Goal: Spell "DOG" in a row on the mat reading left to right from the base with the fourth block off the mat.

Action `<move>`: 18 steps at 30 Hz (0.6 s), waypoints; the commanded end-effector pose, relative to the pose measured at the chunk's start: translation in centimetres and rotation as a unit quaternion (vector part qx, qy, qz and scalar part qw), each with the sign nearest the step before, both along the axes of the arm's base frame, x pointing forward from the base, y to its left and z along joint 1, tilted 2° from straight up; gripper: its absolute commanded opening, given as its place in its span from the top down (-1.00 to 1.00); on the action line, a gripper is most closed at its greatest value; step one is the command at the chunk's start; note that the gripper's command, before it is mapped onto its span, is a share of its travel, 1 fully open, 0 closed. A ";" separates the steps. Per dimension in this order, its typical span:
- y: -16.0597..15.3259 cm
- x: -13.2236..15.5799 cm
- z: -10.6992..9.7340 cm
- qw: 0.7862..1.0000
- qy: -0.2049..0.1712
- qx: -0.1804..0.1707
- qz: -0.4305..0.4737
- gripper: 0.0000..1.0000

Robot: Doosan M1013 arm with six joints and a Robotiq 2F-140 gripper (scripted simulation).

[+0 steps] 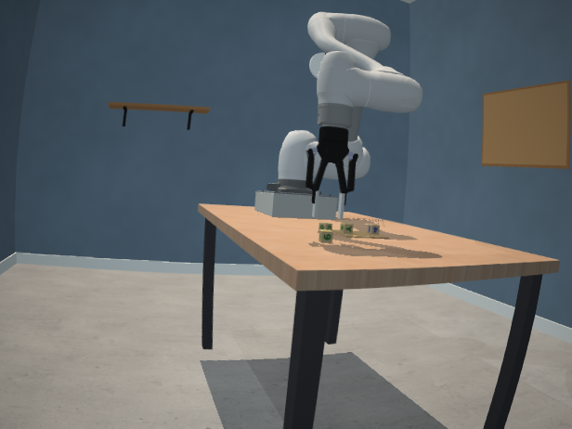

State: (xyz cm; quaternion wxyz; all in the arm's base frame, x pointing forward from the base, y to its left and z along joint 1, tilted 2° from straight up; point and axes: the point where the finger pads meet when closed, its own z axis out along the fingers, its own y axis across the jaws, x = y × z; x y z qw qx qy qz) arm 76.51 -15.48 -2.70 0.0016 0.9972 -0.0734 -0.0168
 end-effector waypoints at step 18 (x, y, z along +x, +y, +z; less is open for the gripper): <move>0.0 -0.1 -1.9 1.000 0.000 0.000 0.000 0.20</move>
